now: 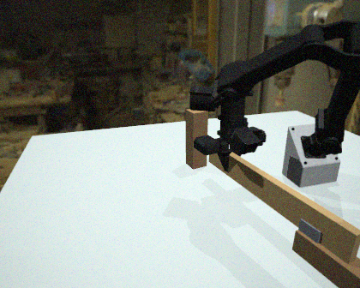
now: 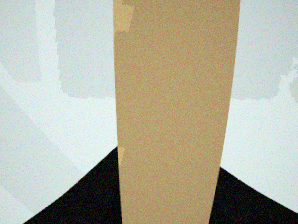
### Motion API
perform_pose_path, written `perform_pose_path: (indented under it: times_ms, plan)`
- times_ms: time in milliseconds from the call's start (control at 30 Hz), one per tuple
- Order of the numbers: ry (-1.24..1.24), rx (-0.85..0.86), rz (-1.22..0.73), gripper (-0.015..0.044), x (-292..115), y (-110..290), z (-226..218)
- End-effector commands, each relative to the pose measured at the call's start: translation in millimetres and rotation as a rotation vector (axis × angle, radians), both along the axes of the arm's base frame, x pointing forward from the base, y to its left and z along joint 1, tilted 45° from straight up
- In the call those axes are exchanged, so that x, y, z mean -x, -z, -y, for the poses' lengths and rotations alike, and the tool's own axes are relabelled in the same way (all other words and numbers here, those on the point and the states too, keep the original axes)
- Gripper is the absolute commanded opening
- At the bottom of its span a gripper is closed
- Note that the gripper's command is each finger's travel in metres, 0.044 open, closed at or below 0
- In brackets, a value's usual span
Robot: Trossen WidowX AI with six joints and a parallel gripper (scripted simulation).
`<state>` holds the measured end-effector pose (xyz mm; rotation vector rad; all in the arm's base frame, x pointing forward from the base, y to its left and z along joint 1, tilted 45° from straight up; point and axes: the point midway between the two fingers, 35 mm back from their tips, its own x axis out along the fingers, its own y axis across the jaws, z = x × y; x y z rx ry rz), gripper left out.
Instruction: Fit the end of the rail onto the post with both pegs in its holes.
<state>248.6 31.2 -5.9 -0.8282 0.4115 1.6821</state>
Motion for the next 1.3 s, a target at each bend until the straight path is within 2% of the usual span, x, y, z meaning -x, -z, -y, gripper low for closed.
perform_pose_path:
  times_ms: [0,1267]
  plan:
    - [0.002,0.0,0.003,0.0,-0.5,0.1,0.6]
    - [0.002,0.001,0.004,0.0,-3.5,3.8,7.1]
